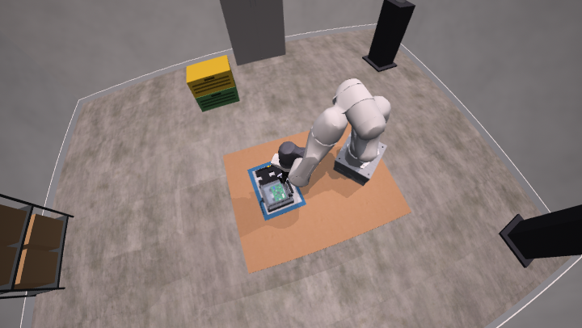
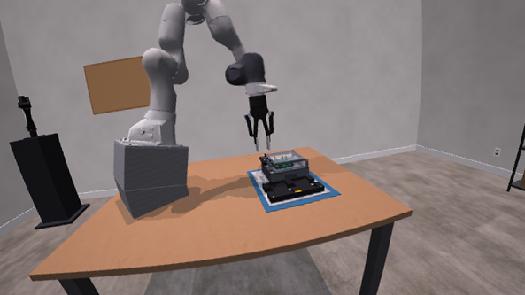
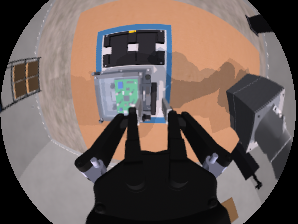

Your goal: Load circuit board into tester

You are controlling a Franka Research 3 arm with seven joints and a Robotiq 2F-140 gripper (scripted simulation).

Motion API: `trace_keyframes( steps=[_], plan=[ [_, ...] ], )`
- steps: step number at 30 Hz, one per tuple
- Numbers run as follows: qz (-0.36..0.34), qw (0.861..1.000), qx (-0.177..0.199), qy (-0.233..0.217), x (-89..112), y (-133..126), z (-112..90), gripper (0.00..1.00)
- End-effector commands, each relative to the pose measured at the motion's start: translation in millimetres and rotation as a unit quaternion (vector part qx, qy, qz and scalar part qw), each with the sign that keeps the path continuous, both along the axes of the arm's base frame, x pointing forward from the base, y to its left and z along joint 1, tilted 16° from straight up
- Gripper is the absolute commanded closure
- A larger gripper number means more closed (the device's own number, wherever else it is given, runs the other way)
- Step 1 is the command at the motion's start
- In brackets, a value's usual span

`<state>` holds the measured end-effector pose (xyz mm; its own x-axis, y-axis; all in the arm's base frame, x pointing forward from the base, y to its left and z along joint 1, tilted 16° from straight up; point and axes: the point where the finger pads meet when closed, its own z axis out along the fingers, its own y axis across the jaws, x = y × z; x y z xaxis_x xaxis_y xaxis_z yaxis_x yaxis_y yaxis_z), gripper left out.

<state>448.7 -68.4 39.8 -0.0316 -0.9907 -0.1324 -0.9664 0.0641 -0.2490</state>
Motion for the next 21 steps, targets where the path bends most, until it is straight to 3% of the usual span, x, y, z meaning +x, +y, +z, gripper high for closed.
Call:
trace_keyframes(
  steps=[1, 9, 21],
  plan=[
    [-0.013, 1.0, 0.009, 0.013, -6.6, 2.7, 7.6, 0.7],
    [-0.013, 1.0, 0.009, 0.013, -10.1, 0.7, 22.1, 0.7],
    [-0.013, 1.0, 0.009, 0.013, -11.3, 0.0, 26.9, 0.7]
  ],
)
